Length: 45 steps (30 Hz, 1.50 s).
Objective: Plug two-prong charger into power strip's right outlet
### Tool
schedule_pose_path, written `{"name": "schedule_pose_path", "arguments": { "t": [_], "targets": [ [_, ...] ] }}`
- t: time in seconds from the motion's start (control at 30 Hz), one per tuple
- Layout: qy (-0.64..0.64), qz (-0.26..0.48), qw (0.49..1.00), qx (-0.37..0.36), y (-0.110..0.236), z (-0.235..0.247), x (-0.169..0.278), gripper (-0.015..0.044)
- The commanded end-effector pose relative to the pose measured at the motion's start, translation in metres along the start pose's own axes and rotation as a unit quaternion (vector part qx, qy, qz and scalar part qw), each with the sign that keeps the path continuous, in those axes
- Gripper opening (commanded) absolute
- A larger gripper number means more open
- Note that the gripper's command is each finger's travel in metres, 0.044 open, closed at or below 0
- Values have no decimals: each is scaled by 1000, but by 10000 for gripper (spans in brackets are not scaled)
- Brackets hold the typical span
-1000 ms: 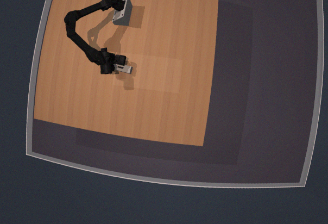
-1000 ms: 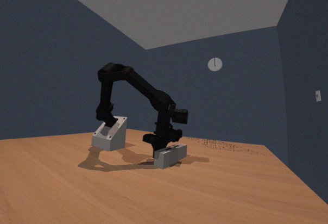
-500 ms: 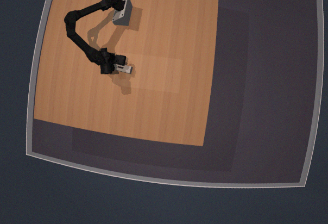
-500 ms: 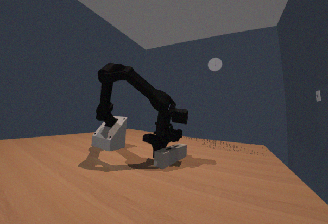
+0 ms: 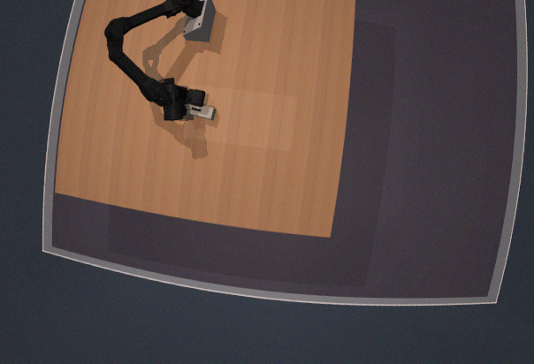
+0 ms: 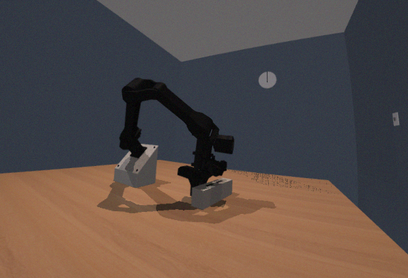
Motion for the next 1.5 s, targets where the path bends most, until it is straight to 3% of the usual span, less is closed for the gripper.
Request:
{"name": "schedule_pose_path", "arguments": {
  "t": [0.0,1.47],
  "targets": [
    [-8,-11,1000,-2,5,0,-6,0],
    [0,1,1000,-2,0,0,-1,0]
  ]
}}
Point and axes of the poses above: the point midway between the two fingers, 35 mm back from their tips, its own y axis back along the fingers, its own z axis across the jaws, x = y × z, the point moved 2 cm from there along y, back along the fingers, and after that the axes turned 4 degrees about -y, right-handed, at the moved point
